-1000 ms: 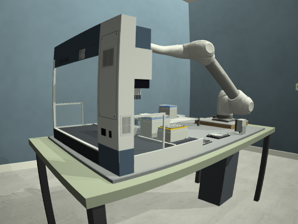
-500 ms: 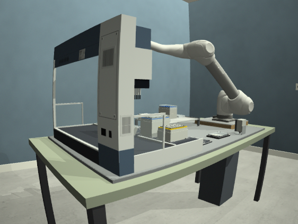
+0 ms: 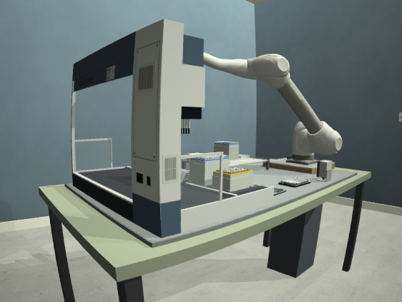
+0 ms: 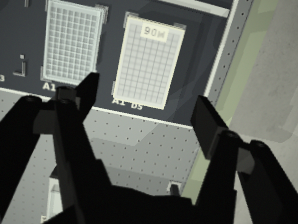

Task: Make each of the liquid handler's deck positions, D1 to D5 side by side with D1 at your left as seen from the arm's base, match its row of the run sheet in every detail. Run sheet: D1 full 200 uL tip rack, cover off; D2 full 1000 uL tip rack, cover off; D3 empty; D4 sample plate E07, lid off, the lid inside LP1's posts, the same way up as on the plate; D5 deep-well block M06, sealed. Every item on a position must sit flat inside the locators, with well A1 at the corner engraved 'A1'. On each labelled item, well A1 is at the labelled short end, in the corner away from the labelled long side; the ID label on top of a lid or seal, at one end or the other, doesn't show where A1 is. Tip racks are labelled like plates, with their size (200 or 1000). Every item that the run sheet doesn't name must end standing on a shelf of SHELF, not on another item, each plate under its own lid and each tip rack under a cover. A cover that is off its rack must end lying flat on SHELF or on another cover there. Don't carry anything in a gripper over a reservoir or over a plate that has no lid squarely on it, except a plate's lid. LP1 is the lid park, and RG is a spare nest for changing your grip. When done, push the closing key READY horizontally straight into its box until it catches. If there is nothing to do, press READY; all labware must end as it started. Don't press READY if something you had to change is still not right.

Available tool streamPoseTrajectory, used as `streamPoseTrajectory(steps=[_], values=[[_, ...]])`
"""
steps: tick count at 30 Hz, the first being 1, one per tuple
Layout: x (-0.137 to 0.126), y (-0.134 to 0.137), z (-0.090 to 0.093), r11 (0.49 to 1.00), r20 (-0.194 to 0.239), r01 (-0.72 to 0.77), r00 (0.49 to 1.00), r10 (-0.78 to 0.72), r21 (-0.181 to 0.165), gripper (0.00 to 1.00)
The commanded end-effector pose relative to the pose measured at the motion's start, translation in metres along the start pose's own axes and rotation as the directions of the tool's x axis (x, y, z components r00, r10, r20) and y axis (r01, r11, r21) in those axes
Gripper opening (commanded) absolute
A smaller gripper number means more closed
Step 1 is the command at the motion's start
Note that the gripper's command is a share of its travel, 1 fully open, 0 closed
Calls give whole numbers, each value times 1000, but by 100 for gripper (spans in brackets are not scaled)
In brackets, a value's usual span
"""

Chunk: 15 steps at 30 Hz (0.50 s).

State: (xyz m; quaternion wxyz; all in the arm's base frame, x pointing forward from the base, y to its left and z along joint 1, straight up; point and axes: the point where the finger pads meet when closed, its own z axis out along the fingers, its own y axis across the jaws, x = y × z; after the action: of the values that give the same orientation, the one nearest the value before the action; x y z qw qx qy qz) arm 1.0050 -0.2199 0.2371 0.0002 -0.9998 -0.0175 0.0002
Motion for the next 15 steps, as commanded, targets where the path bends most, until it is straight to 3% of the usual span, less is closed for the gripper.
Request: streamPoseTrajectory(steps=[1, 15], values=[[0, 0, -4, 1000, -2, 0, 1000, 0, 0, 66], [0, 0, -26, 1000, -2, 0, 1000, 0, 0, 66]])
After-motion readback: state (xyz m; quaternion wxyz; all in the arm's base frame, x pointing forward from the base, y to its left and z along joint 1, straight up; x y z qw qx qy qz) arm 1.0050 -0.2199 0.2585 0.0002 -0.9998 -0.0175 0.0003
